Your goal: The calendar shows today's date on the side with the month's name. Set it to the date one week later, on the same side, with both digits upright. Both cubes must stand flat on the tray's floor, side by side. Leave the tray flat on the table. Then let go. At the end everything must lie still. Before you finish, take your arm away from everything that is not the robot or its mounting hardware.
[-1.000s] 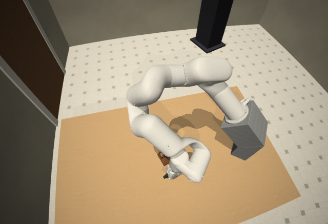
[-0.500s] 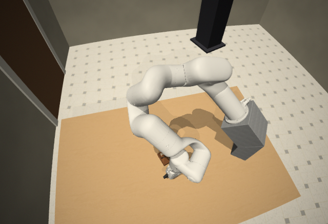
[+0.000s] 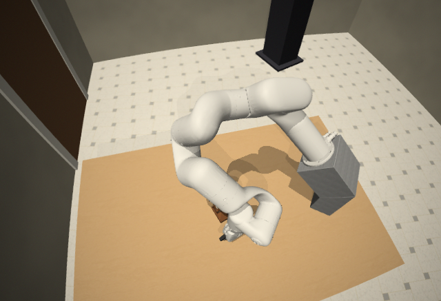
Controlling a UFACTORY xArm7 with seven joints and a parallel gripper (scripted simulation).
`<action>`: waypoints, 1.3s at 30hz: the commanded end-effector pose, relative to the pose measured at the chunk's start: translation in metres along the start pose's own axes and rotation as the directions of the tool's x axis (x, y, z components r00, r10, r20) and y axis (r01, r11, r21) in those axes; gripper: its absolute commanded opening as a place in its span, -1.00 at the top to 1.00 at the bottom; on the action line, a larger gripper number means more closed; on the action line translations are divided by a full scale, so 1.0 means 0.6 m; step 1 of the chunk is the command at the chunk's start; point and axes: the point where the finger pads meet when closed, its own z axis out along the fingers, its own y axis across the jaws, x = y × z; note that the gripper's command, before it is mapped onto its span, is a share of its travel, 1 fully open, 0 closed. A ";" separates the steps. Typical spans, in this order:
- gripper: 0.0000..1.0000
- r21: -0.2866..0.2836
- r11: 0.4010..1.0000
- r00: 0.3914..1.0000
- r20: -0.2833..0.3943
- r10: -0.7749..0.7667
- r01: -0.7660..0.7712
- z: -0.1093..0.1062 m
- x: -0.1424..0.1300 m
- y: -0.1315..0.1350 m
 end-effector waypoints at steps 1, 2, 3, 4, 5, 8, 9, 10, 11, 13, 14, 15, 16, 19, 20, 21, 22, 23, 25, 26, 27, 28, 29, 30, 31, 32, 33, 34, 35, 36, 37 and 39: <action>0.01 0.002 1.000 1.000 0.002 0.000 0.000 0.010 -0.002 -0.001; 0.01 0.002 1.000 1.000 0.002 0.000 0.000 0.012 -0.002 -0.001; 0.01 0.002 1.000 1.000 0.002 0.000 0.000 0.014 -0.002 -0.001; 0.01 0.002 1.000 1.000 0.002 0.000 0.000 0.015 -0.002 -0.001; 0.01 0.002 1.000 1.000 0.002 0.000 0.000 0.015 -0.002 -0.001; 0.01 0.002 1.000 1.000 0.002 0.000 0.000 0.016 -0.002 -0.001; 0.01 0.002 1.000 1.000 0.002 0.000 0.000 0.016 -0.002 -0.001; 0.01 0.002 1.000 1.000 0.002 0.000 0.000 0.016 -0.002 -0.001; 0.01 0.002 1.000 1.000 0.002 0.000 0.000 0.016 -0.002 -0.001; 0.01 0.002 1.000 1.000 0.002 0.000 0.000 0.016 -0.002 -0.001; 0.01 0.002 1.000 1.000 0.002 0.000 0.000 0.016 -0.002 -0.001; 0.01 0.002 1.000 1.000 0.002 0.000 0.000 0.016 -0.002 -0.001; 0.01 0.002 1.000 1.000 0.002 0.000 0.000 0.016 -0.002 -0.001; 0.01 0.002 1.000 1.000 0.002 0.000 0.000 0.016 -0.002 -0.001; 0.01 0.002 1.000 1.000 0.002 0.000 0.000 0.016 -0.002 -0.001; 0.01 0.002 1.000 1.000 0.002 0.000 0.000 0.016 -0.002 -0.001; 0.01 0.002 1.000 1.000 0.002 0.000 0.000 0.016 -0.002 -0.001; 0.01 0.002 1.000 1.000 0.002 0.000 0.000 0.016 -0.002 -0.001; 0.01 0.002 1.000 1.000 0.002 0.000 0.000 0.016 -0.002 -0.001; 0.01 0.002 1.000 1.000 0.002 0.000 0.000 0.016 -0.002 -0.001; 0.01 0.002 1.000 1.000 0.002 0.000 0.000 0.016 -0.002 -0.001; 0.01 0.002 1.000 1.000 0.002 0.000 0.000 0.016 -0.002 -0.001; 0.01 0.002 1.000 1.000 0.002 0.000 0.000 0.016 -0.002 -0.001; 0.01 0.002 1.000 1.000 0.002 0.000 0.000 0.016 -0.002 -0.001; 0.01 0.002 1.000 1.000 0.002 0.000 0.000 0.016 -0.002 -0.001; 0.01 0.002 1.000 1.000 0.002 0.000 0.000 0.016 -0.002 -0.001; 0.01 0.002 1.000 1.000 0.002 0.000 0.000 0.016 -0.002 -0.001; 0.01 0.002 1.000 1.000 0.002 0.000 0.000 0.016 -0.002 -0.001; 0.01 0.002 1.000 1.000 0.002 0.000 0.000 0.016 -0.002 -0.001; 0.01 0.002 1.000 1.000 0.002 0.000 0.000 0.016 -0.002 -0.001; 0.01 0.002 1.000 1.000 0.002 0.000 0.000 0.016 -0.002 -0.001; 0.01 0.002 1.000 1.000 0.002 0.000 0.000 0.016 -0.002 -0.001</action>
